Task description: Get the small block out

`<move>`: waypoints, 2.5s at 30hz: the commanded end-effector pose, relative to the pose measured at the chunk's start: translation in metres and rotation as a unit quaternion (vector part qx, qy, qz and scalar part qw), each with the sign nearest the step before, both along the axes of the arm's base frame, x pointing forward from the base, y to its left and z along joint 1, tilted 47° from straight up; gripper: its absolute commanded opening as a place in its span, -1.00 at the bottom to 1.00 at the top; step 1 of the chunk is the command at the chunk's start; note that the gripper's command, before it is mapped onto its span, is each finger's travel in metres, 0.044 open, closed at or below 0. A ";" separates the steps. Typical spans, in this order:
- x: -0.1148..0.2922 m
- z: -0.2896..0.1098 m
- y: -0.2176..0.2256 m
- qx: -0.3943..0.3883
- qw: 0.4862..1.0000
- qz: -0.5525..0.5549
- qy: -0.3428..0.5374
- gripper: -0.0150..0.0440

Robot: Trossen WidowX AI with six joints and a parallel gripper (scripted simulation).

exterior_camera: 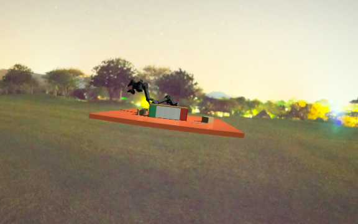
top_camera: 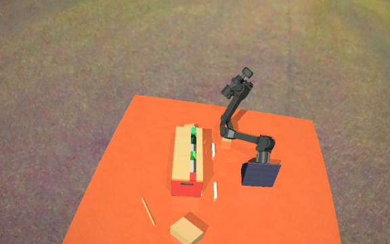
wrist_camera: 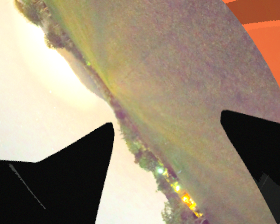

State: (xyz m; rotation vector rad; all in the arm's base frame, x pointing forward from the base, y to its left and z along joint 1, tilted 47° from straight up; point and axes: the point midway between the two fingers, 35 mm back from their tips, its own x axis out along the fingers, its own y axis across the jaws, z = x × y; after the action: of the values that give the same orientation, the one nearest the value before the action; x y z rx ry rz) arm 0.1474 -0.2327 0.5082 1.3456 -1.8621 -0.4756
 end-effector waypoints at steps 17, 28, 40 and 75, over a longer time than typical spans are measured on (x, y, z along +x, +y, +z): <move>-0.178 0.110 0.110 -0.384 0.857 0.045 -0.341 0.86; -0.252 0.122 0.268 -0.667 0.631 0.134 -0.373 0.86; -0.242 0.093 0.403 -0.821 0.476 0.193 -0.249 0.86; 0.116 -0.227 0.515 -0.475 0.113 0.592 0.642 0.86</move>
State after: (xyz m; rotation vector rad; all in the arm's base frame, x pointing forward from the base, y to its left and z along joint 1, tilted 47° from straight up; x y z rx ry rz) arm 0.2286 0.3107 0.3205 0.3232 0.6868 0.7129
